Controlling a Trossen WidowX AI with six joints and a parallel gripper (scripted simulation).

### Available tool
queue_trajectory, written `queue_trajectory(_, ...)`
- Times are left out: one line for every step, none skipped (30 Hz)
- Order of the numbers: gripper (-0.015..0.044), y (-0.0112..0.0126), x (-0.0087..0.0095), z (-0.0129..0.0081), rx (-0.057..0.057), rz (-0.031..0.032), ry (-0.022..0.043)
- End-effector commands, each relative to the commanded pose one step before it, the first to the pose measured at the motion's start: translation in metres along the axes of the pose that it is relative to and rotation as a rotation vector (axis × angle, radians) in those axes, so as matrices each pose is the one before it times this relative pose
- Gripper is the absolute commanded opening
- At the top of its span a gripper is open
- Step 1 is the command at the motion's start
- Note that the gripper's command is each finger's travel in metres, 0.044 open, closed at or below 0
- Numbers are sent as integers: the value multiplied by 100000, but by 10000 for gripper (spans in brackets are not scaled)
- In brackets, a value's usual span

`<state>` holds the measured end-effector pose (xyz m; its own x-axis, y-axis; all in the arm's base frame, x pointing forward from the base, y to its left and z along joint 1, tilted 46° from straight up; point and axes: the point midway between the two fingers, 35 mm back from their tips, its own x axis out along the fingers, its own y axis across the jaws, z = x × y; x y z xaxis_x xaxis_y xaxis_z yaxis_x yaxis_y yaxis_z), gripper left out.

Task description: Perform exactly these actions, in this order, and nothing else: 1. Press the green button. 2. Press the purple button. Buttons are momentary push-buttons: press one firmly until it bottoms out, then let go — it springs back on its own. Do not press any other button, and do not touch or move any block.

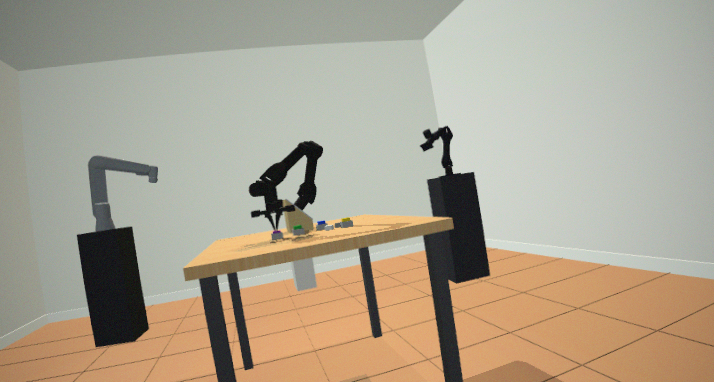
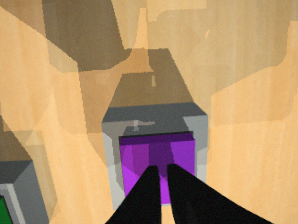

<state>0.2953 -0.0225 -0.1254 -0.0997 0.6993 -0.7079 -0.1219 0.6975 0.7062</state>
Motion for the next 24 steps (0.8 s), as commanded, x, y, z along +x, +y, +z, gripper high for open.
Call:
queue_trajectory(20,124,157,-60,550,455,202)
queue_trajectory(20,0,0,0,0,0,0)
queue_trajectory(20,0,0,0,0,0,0)
queue_trajectory(20,0,0,0,0,0,0)
queue_trajectory(20,0,0,0,0,0,0)
queue_trajectory(20,-119,-533,62,-464,-421,-166)
queue_trajectory(20,16,-1150,2,214,95,78)
queue_trajectory(20,43,-1164,-38,204,139,81)
queue_trajectory(20,21,-391,-22,65,56,28)
queue_trajectory(20,0,0,0,0,0,0)
queue_trajectory(20,0,0,0,0,0,0)
queue_trajectory(20,0,0,0,0,0,0)
queue_trajectory(46,245,-102,117,35,-118,5)
queue_trajectory(72,744,-298,338,100,-343,11)
queue_trajectory(99,1267,-477,520,152,-532,2)
queue_trajectory(125,1581,-549,557,160,-579,-21)
queue_trajectory(151,1622,-517,472,135,-504,-43)
queue_trajectory(178,1655,-487,384,111,-428,-61)
queue_trajectory(204,1682,-457,293,88,-351,-73)
queue_trajectory(230,1703,-429,201,67,-274,-82)
queue_trajectory(256,1682,-393,106,46,-193,-84)
queue_trajectory(283,1724,-376,14,29,-120,-85)
queue_trajectory(309,1725,-351,-81,12,-43,-80)
queue_trajectory(335,1719,-327,-176,-3,33,-70)
